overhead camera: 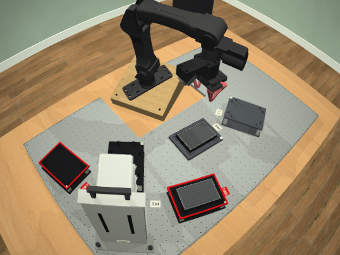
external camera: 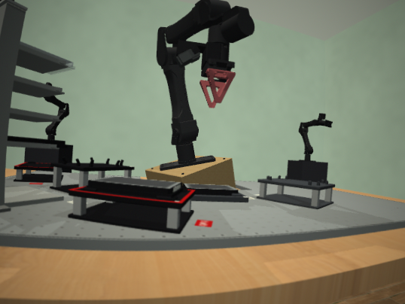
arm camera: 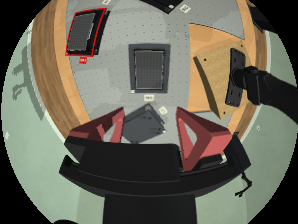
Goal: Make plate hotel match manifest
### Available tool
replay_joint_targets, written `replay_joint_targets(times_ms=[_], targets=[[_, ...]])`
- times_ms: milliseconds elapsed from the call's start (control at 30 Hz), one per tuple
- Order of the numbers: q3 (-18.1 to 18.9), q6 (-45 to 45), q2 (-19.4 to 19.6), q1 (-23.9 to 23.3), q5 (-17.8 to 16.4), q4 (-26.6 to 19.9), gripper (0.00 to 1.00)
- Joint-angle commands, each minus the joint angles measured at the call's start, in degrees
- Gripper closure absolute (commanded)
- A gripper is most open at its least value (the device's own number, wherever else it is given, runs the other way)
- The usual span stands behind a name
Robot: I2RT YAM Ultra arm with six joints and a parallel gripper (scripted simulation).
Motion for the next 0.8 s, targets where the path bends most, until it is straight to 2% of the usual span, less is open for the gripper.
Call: replay_joint_targets(times_ms=[0, 133, 200, 700, 767], targets=[[-1.98, -0.01, -0.58, -0.42, 0.16, 2.48, 0.0], [-5.37, -0.88, -1.03, -1.26, 0.13, 5.66, 0.0], [-5.37, -0.88, -1.03, -1.26, 0.13, 5.66, 0.0], [-16.57, -4.09, -1.36, -4.34, -0.01, 17.47, 0.0], [-16.57, -4.09, -1.36, -4.34, -0.01, 17.47, 0.0]])
